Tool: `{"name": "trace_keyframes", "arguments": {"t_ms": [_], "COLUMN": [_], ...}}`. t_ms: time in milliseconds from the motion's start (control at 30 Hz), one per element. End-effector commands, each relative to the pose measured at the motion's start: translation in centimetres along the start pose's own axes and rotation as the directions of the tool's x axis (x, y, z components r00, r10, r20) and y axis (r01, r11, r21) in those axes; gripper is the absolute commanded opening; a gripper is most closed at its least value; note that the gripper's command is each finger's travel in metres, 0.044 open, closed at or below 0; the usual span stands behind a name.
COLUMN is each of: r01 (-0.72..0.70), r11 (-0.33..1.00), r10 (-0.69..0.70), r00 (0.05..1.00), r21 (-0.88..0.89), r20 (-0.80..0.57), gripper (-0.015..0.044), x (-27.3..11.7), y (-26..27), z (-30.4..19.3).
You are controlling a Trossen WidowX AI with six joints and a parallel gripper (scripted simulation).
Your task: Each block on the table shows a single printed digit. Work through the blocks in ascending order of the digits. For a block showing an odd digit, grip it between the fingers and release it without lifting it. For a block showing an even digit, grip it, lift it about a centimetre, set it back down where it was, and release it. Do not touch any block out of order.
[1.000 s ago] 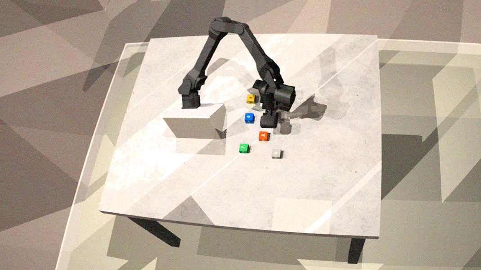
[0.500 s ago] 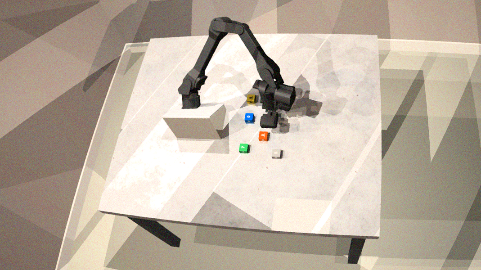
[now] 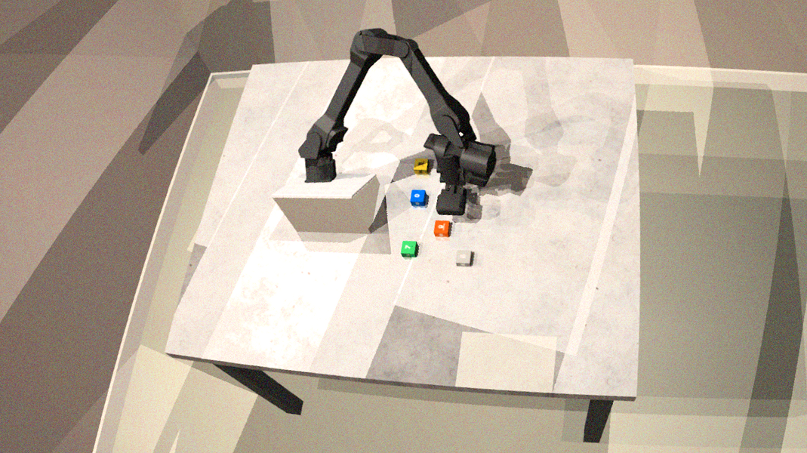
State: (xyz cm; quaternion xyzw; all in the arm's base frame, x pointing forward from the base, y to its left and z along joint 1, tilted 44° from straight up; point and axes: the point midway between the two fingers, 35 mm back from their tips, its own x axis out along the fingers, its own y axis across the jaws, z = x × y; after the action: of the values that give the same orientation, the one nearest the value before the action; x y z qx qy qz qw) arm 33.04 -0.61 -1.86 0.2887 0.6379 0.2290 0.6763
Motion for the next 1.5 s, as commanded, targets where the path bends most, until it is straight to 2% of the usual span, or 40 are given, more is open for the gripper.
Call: {"name": "trace_keyframes", "arguments": {"t_ms": [0, 433, 800, 1467], "r01": [-0.004, -0.004, -0.003, -0.003], "r11": [1.0, 1.0, 1.0, 1.0], "r10": [0.004, 0.004, 0.003, 0.003], "r00": [1.0, 1.0, 1.0, 1.0], "r21": [0.004, 0.004, 0.004, 0.004], "r20": [0.0, 0.0, 0.0, 0.0], "gripper": [0.012, 0.012, 0.012, 0.012], "x": [0.1, 0.0, -1.4, -0.4], "y": [0.0, 0.0, 0.0, 0.0], "z": [0.0, 0.0, 0.0, 0.0]}}
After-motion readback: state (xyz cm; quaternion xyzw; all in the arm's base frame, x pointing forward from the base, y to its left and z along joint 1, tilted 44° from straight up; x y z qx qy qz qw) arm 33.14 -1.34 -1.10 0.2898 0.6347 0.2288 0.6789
